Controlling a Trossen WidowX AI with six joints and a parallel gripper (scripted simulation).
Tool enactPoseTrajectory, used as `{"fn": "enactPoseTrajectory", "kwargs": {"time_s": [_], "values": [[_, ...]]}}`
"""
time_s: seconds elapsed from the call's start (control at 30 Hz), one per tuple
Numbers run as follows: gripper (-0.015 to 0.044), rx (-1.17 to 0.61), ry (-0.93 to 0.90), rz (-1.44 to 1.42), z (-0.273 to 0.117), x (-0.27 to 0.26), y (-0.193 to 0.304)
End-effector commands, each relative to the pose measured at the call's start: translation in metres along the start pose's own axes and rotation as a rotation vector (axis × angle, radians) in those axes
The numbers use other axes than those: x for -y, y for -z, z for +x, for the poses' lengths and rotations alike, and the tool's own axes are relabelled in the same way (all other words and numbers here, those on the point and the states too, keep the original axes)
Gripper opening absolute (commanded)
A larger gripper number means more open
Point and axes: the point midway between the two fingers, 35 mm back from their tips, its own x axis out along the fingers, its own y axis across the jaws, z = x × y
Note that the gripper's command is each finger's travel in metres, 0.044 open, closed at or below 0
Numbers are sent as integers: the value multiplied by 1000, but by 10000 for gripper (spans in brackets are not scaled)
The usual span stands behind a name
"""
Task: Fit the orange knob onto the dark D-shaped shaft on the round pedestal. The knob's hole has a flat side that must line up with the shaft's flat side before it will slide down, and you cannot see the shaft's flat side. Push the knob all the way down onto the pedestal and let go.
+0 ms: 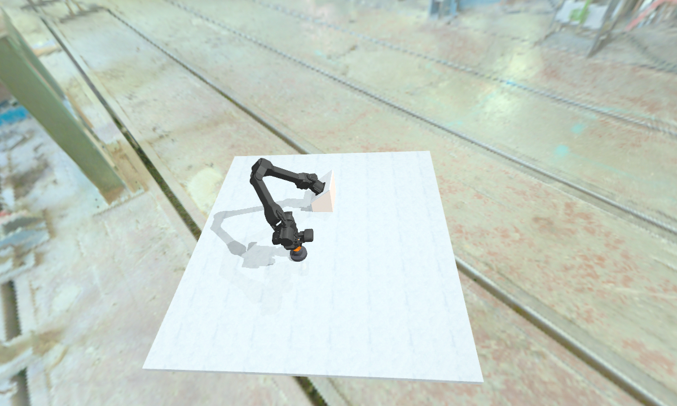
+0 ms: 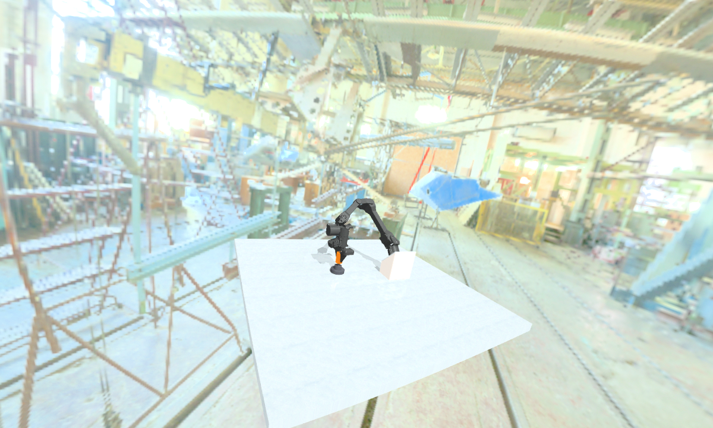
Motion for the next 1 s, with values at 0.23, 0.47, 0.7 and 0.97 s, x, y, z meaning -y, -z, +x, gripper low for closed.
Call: {"fn": "enactPoseTrajectory", "kwargs": {"time_s": [0.23,0.47,0.7,0.97], "values": [[0,0,3,-55,-4,1,-1],[0,0,3,-211,-2,1,0],[0,0,4,-211,0,1,-1],[0,0,3,-211,0,0,0]]}}
